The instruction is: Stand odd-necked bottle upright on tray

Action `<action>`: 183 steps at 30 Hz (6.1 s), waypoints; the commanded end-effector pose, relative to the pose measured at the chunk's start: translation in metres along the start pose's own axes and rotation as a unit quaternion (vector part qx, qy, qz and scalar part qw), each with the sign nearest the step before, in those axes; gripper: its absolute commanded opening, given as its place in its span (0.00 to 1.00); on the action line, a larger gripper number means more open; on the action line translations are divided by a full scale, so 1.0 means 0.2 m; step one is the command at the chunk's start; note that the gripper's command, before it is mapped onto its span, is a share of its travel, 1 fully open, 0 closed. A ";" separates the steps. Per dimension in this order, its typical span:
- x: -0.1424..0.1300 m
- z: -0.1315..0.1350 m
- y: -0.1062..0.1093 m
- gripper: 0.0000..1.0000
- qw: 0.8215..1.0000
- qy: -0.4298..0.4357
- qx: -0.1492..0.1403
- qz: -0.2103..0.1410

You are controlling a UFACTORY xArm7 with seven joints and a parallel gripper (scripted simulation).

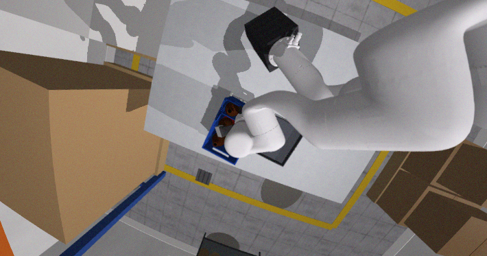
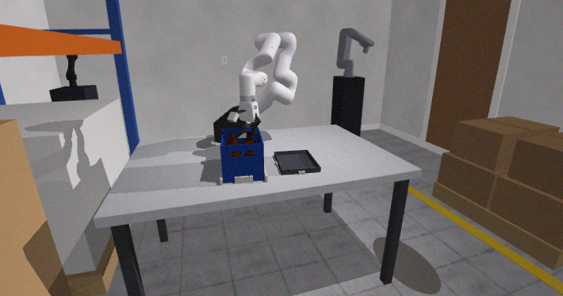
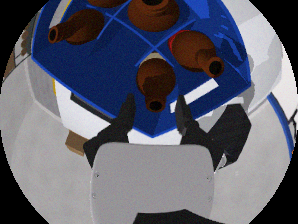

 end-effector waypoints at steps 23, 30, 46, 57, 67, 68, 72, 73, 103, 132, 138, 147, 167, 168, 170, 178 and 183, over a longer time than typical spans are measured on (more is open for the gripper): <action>0.01 0.00 -0.06 0.65 1.000 0.000 0.000 0.002; 0.01 0.00 -0.06 0.65 1.000 0.000 0.000 0.002; 0.01 0.00 -0.06 0.00 1.000 0.000 0.000 0.002; 0.01 0.00 -0.06 0.00 1.000 0.000 0.000 0.002; 0.01 0.00 -0.06 0.00 1.000 0.000 0.000 0.002; 0.01 0.00 -0.06 0.00 1.000 0.000 0.000 0.002; 0.01 0.00 -0.06 0.00 1.000 0.000 0.000 0.002; 0.01 0.00 -0.06 0.00 1.000 0.000 0.000 0.002; 0.01 0.00 -0.06 0.65 1.000 0.000 0.000 0.002; 0.01 0.00 0.06 0.65 1.000 0.000 0.000 0.002; 0.01 0.00 0.15 0.65 1.000 0.000 0.000 0.002; 0.01 0.00 0.29 0.65 1.000 0.000 0.000 0.002; 0.01 0.00 0.36 0.00 1.000 0.000 0.000 0.002; 0.01 0.00 0.36 0.00 1.000 0.000 0.000 0.002; 0.01 0.00 0.36 0.00 1.000 0.000 0.000 0.002; 0.01 0.00 0.36 0.00 1.000 0.000 0.000 0.002; 0.01 0.00 0.36 0.00 1.000 0.000 0.000 0.002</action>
Point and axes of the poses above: the point where the finger pads meet when closed, its own y axis back along the fingers, its own z axis across the jaws, x = y × z, the point moved 9 cm from there along y, back along the fingers
